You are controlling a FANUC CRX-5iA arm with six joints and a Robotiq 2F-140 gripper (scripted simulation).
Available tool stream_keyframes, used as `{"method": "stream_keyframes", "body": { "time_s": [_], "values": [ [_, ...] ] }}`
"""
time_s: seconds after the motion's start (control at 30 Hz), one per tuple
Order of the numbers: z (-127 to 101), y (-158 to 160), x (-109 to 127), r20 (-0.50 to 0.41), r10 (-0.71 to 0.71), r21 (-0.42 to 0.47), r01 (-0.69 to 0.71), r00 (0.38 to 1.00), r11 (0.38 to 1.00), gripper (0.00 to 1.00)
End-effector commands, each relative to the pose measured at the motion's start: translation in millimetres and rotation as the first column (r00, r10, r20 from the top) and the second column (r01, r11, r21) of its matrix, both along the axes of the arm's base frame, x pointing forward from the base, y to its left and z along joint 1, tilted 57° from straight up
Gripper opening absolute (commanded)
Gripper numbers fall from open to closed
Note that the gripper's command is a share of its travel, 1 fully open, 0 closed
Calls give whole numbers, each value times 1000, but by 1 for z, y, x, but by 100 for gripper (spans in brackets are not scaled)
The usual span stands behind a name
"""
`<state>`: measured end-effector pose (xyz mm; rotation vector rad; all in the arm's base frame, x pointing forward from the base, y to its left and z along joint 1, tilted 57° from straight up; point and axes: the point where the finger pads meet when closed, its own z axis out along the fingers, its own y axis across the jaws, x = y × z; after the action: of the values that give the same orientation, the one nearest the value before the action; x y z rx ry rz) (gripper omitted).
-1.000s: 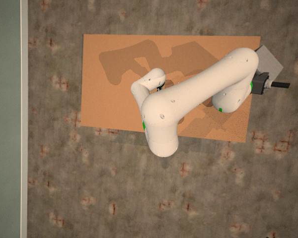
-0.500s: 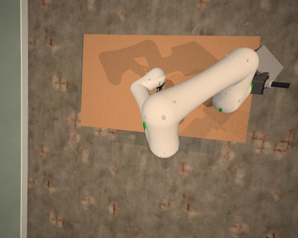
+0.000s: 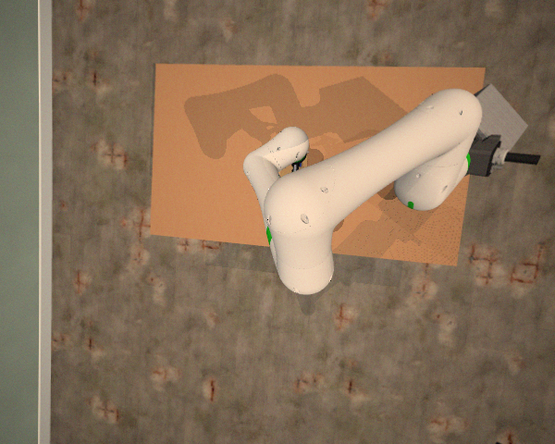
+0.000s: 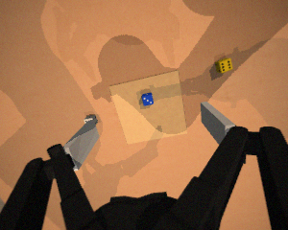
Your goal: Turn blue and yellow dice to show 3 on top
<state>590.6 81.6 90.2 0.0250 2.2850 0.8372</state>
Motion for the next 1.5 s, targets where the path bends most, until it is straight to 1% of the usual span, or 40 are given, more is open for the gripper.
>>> {"method": "stream_keyframes", "body": {
  "time_s": [0.0, 0.07, 0.17, 0.27, 0.33, 0.37, 0.5, 0.53, 0.6, 0.63, 0.67, 0.7, 0.8, 0.83, 0.87, 0.97, 1.0, 1.07, 1.17, 1.2, 1.23, 1.27, 1.3, 1.37, 1.4, 1.43, 1.47],
  "values": [
    [0, 2, -1, 28, 30, -34, -29, 999, 999, 100],
    [1, 5, -2, 61, 68, -78, -63, 996, 995, 100],
    [2, 11, -3, 124, 153, -172, -131, 980, 976, 100],
    [2, 12, -4, 130, 161, -180, -137, 978, 974, 100],
    [3, 17, -5, 181, 246, -272, -192, 952, 943, 100],
    [3, 18, -5, 183, 249, -275, -194, 951, 942, 100],
    [5, 24, -7, 229, 346, -377, -245, 910, 893, 100],
    [5, 25, -8, 233, 357, -388, -250, 905, 887, 100],
    [6, 28, -9, 253, 412, -446, -272, 875, 853, 100],
    [6, 29, -9, 255, 416, -450, -274, 873, 850, 100],
    [7, 31, -10, 266, 455, -490, -287, 850, 823, 100],
    [7, 33, -10, 272, 476, -511, -294, 836, 808, 100],
    [7, 33, -10, 272, 479, -515, -294, 834, 805, 100],
    [8, 37, -12, 285, 544, -581, -310, 789, 753, 100],
    [9, 39, -12, 288, 568, -605, -314, 771, 732, 100],
    [9, 42, -13, 291, 610, -647, -318, 737, 693, 100],
    [10, 44, -14, 291, 642, -679, -320, 709, 661, 100],
    [11, 46, -15, 290, 675, -711, -319, 679, 626, 100],
    [12, 51, -17, 281, 734, -769, -312, 618, 558, 100],
    [12, 51, -17, 281, 737, -772, -312, 614, 554, 100],
    [13, 53, -18, 272, 768, -802, -304, 579, 514, 100],
    [13, 55, -18, 267, 784, -817, -299, 560, 492, 100],
    [14, 56, -18, 263, 796, -829, -295, 545, 476, 100],
    [14, 56, -18, 263, 796, -829, -295, 545, 476, 100],
    [15, 60, -20, 240, 842, -872, -273, 483, 406, 100],
    [15, 60, -20, 236, 849, -879, -269, 472, 394, 100],
    [16, 62, -21, 226, 864, -893, -259, 449, 368, 100]
  ]
}}
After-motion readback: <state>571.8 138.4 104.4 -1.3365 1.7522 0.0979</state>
